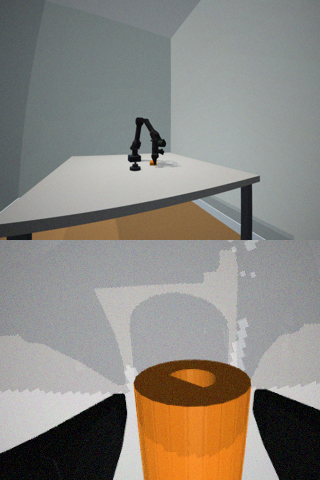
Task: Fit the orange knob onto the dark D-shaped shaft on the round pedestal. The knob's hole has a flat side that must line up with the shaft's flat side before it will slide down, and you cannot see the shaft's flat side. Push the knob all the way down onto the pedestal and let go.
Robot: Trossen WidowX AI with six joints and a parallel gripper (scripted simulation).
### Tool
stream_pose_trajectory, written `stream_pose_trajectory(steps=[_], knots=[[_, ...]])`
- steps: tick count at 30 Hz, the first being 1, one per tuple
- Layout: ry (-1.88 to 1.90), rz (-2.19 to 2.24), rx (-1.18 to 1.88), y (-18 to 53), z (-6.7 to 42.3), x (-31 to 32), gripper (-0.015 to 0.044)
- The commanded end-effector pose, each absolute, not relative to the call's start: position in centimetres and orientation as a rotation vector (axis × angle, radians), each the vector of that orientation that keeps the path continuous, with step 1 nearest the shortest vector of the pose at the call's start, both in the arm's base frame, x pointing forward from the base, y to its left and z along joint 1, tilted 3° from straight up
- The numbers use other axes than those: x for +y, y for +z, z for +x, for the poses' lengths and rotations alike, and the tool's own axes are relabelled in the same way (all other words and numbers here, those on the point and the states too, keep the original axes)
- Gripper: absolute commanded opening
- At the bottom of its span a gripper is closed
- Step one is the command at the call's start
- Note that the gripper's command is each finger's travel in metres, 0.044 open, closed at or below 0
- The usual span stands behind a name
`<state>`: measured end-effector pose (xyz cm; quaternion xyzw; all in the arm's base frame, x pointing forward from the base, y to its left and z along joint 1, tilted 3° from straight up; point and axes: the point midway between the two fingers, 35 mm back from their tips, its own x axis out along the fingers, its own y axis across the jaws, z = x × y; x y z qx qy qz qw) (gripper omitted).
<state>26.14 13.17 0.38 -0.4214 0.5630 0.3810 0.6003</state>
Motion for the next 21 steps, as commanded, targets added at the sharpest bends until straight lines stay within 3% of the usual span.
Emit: stream_pose_trajectory(steps=[1,13,21], knots=[[0.884,-0.983,1.307,0.26,26.14,13.1,0.024],[0.884,-0.983,1.307,0.26,26.14,13.1,0.0181],[0.901,-0.953,1.267,0.5,26.05,12.91,0.0181]])
